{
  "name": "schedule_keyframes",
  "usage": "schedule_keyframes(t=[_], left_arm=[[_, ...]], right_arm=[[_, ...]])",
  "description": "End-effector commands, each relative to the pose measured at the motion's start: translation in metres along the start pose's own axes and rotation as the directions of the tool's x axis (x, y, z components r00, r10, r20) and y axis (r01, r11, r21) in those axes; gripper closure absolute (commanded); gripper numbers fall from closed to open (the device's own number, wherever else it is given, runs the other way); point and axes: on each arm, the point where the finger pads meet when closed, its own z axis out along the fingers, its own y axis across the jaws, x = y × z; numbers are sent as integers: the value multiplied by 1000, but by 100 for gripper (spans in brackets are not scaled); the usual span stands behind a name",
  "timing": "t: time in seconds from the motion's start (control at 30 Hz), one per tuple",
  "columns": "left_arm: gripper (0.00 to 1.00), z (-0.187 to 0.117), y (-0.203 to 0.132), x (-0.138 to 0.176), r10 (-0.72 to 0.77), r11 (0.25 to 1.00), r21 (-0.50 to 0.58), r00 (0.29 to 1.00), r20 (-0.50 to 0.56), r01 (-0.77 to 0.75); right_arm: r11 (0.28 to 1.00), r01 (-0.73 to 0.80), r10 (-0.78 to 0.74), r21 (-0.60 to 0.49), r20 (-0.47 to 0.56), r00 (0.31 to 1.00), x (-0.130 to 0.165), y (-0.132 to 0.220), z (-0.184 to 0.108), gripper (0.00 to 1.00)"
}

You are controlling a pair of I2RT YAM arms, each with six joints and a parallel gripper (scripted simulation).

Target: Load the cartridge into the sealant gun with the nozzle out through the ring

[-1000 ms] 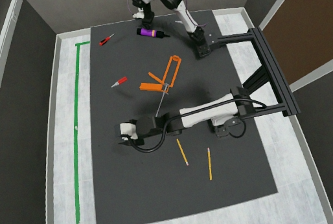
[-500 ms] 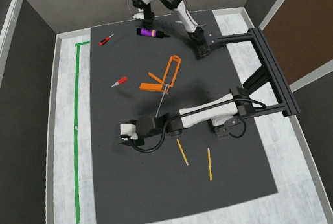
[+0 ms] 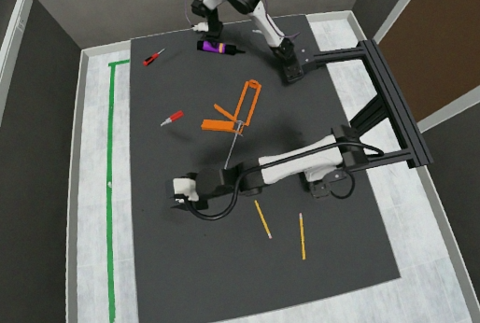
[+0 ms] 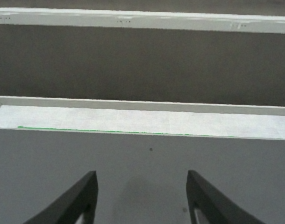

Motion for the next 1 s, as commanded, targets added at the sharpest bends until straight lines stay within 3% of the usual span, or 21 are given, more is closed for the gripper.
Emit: schedule_keyframes(t=[0.0,0.97], left_arm=[[50,-8,-3,-17,-10,1000,4,1000,28,10],[50,-8,-3,-17,-10,1000,4,1000,28,10]], right_arm=[[1000,-14,14,0,-16,1000,3,-2,19,27],[1000,-15,15,0,-17,1000,3,-1,51,27]])
